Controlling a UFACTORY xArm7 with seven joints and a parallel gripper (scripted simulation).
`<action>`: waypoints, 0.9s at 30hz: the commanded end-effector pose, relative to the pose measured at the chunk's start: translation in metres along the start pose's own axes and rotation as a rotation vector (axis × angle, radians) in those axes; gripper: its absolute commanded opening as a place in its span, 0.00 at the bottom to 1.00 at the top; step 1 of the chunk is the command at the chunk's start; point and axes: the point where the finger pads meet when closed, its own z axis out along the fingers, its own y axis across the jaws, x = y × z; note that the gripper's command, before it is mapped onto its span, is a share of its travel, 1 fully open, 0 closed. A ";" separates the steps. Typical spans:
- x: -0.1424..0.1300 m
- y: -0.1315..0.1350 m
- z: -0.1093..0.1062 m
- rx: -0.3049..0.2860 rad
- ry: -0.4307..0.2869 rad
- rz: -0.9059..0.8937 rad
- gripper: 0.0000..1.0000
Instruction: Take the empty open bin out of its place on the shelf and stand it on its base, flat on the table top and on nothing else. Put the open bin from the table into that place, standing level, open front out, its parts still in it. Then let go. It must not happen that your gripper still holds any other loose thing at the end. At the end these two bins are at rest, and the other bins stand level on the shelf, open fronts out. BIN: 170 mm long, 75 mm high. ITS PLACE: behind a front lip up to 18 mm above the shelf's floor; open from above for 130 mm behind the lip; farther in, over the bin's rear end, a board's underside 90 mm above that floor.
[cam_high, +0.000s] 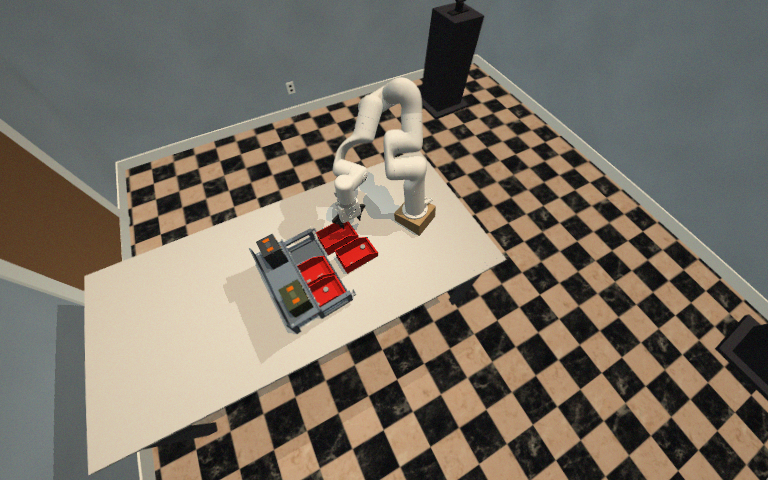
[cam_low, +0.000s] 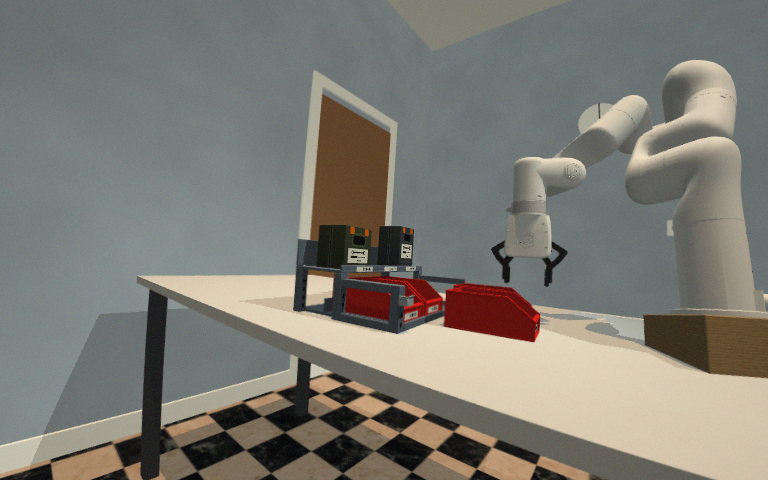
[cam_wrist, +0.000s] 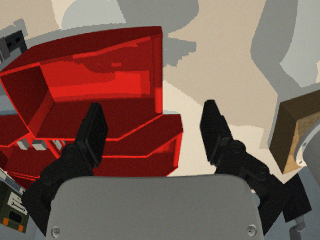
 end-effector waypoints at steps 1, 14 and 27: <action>0.000 0.004 -0.018 0.000 -0.001 -0.002 0.95; 0.000 0.004 -0.022 0.000 -0.001 -0.002 0.00; 0.000 0.004 -0.022 0.000 -0.001 -0.002 0.00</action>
